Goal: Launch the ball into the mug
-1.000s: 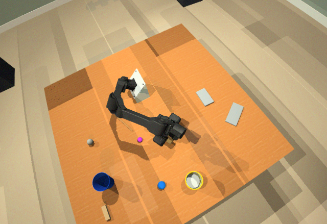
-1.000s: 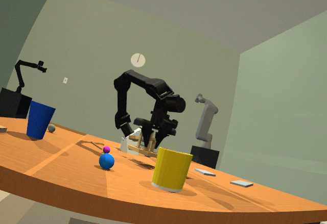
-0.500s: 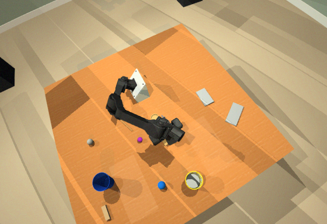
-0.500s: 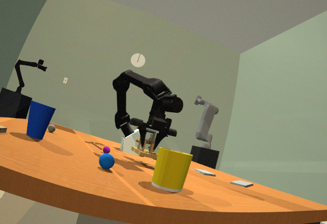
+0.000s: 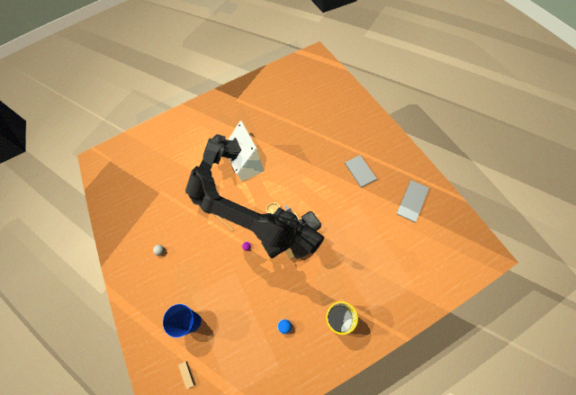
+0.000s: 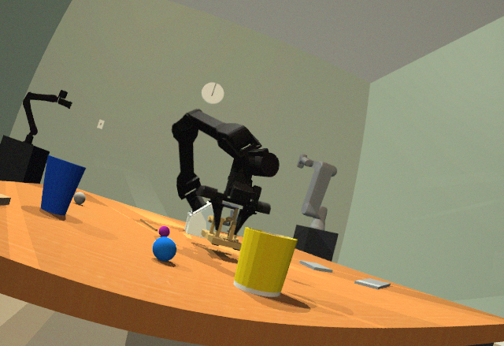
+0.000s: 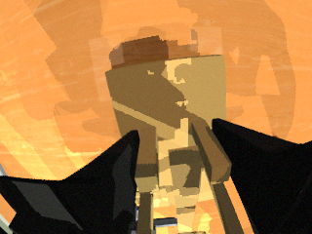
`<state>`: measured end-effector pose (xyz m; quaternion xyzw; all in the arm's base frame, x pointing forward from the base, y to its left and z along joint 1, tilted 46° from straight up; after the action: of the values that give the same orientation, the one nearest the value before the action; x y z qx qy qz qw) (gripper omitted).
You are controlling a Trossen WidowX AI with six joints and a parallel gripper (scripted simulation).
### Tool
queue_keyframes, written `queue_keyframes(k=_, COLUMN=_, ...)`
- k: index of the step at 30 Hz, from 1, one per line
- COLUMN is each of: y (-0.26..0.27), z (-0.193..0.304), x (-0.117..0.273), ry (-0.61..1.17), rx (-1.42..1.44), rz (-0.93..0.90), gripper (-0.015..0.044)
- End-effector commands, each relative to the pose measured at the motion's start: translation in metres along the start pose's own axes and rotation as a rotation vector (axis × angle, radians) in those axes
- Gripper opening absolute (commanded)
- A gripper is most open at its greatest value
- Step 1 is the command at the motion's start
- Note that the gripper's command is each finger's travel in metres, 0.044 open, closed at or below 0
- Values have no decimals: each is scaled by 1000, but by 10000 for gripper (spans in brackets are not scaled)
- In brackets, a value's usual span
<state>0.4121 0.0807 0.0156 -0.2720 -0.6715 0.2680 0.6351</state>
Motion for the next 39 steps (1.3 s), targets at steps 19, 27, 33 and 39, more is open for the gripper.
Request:
queue_keyframes(k=19, y=-1, z=0, x=-29, ry=-2, rx=-2, rz=0, gripper=0)
queue_keyframes(k=27, y=-1, z=0, x=-29, ry=-2, rx=-2, rz=0, gripper=79)
queue_keyframes(k=33, y=-1, z=0, x=-29, ry=-2, rx=-2, rz=0, gripper=236)
queue_keyframes(k=39, y=-1, z=-1, x=-26, ry=-2, rx=-2, rz=0, gripper=394)
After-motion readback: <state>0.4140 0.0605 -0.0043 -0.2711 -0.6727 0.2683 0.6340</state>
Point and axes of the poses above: the point midway between the two fingers, 35 mm back from their tips, its own x axis back along the fingers, its own y axis across the jaws, z = x × y, the point moved 5 cm from there along x, back along the fingers, and after that the axes turned 7 degrees about -x, right-handed, at the moved point
